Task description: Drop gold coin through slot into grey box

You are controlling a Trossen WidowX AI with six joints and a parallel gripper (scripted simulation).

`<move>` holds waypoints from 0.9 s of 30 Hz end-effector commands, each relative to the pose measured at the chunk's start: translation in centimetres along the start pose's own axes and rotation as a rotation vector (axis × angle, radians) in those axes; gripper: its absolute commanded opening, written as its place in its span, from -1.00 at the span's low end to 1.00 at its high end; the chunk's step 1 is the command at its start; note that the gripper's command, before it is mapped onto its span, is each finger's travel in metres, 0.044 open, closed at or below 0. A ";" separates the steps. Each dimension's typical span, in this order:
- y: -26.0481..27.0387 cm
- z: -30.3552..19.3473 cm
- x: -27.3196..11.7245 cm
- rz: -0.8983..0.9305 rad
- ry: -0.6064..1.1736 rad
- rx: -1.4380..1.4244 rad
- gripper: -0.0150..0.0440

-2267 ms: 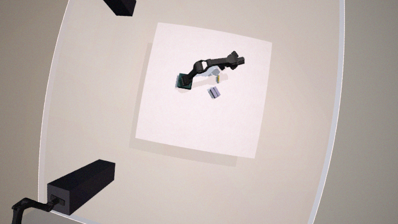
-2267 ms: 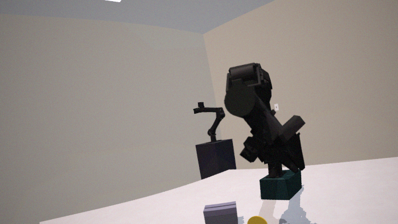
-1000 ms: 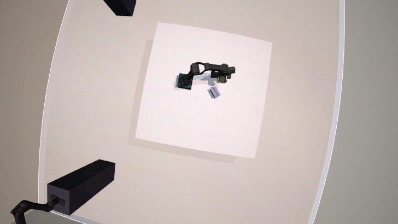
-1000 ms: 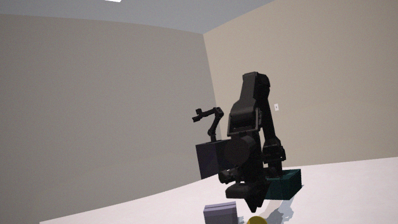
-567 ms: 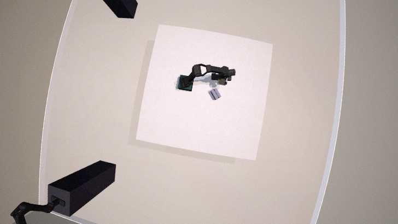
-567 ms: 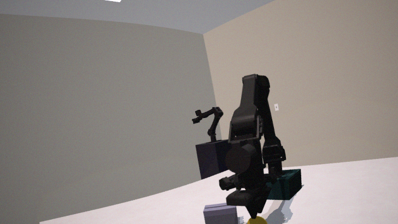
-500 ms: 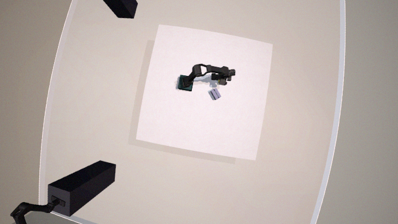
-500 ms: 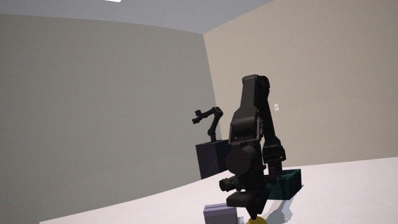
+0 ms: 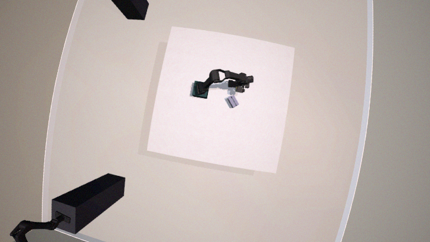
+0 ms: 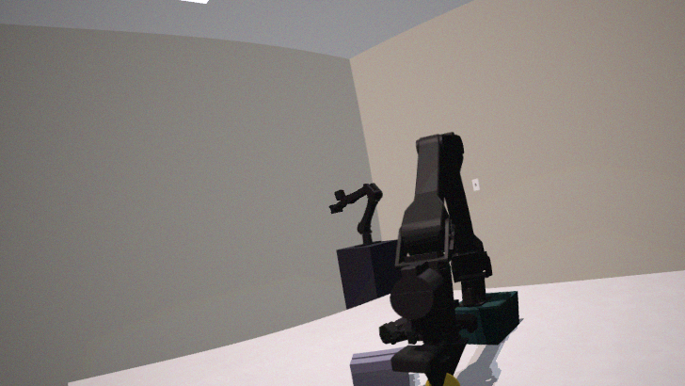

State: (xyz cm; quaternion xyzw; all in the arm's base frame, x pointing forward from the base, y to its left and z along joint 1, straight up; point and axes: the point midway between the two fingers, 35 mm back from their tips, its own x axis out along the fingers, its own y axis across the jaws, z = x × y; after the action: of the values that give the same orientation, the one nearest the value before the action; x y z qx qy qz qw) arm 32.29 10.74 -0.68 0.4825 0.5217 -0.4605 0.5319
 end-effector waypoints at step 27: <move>-0.4 0.2 2.9 -0.004 -0.005 0.005 -0.49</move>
State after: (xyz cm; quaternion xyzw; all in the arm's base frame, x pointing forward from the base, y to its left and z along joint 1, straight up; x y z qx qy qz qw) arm 32.03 10.63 -3.52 0.4817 0.5218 -0.4626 0.5307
